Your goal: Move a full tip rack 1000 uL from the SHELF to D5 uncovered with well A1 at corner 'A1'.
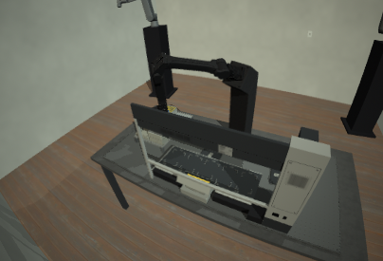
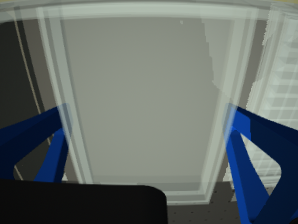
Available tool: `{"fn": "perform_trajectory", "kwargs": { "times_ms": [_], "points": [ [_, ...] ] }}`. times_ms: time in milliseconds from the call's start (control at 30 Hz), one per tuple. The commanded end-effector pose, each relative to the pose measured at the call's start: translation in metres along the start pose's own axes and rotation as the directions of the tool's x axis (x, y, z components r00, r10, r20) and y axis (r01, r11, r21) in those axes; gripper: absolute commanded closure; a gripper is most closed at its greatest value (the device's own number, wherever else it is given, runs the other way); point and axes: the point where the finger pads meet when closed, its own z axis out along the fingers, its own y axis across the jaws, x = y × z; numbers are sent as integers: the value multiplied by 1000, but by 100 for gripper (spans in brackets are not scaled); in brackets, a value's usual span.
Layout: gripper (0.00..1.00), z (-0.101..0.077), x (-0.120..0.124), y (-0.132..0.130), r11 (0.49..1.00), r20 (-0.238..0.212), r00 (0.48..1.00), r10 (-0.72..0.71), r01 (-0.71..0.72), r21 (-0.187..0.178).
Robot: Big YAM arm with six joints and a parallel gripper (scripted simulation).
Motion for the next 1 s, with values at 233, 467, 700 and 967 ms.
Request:
{"fn": "perform_trajectory", "kwargs": {
  "times_ms": [233, 467, 700, 967],
  "points": [
    [100, 11, 5, 3, 1000, -3, 1000, 4, -4, -5],
    [100, 13, 6, 4, 1000, -4, 1000, 5, -5, -5],
    [100, 13, 6, 4, 1000, -6, 1000, 6, -6, -4],
    [100, 13, 7, 4, 1000, -8, 1000, 8, -8, -1]
  ]
}}
